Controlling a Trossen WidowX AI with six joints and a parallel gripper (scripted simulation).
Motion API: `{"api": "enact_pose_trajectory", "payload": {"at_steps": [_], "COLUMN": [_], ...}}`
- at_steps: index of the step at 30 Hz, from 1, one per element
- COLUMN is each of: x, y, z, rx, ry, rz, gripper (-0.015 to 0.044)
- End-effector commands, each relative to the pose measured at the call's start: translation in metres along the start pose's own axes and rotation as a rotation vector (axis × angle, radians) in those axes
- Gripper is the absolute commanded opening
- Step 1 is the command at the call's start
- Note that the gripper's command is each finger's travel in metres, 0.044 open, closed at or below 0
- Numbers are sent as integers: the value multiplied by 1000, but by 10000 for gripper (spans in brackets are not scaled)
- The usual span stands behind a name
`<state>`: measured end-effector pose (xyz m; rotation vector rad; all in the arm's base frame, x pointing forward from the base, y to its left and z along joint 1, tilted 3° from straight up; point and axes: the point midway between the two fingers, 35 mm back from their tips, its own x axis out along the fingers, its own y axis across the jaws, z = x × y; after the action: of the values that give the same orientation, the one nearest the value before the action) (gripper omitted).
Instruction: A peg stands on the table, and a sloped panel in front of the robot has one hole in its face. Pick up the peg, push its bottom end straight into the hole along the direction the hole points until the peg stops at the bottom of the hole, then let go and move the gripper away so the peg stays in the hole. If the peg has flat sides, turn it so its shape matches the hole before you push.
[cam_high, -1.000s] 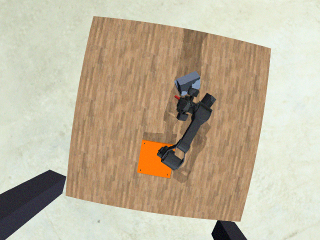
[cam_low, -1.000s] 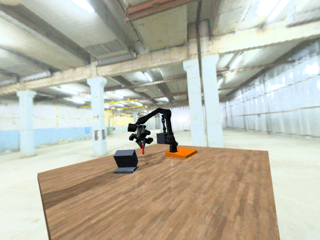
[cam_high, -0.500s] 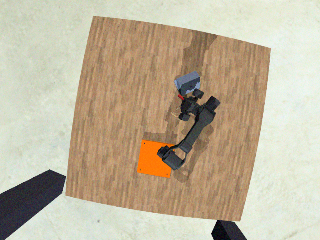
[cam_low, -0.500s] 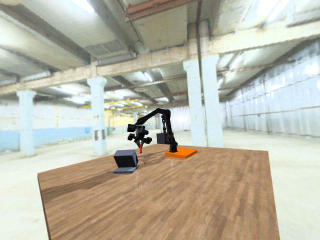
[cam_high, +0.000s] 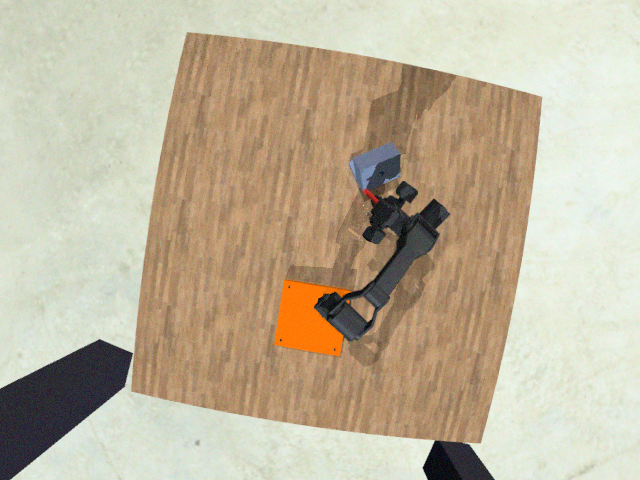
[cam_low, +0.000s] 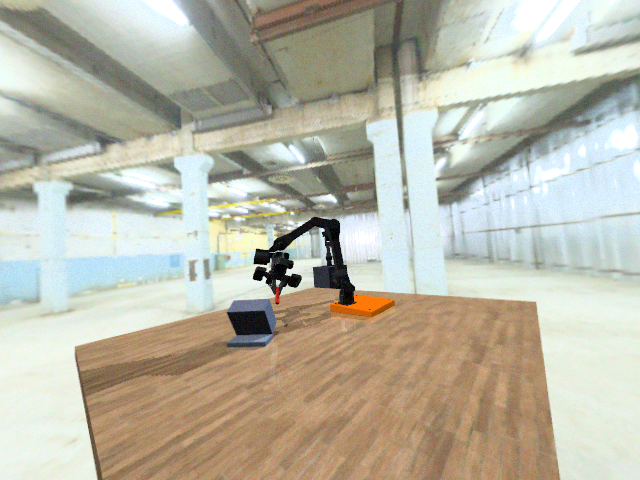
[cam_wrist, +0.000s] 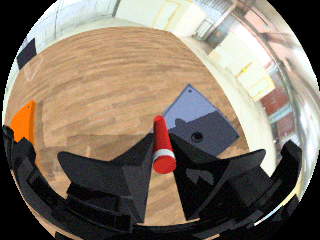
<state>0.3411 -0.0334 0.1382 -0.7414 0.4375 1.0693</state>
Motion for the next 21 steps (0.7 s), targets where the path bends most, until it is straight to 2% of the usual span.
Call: {"api": "enact_pose_trajectory", "payload": {"at_steps": [1, 21], "x": [-3, -23], "y": [-2, -12], "z": [-5, -24], "rx": [36, 147], "ry": [-13, -60], "rz": [-18, -110], "gripper": [0, 0]}}
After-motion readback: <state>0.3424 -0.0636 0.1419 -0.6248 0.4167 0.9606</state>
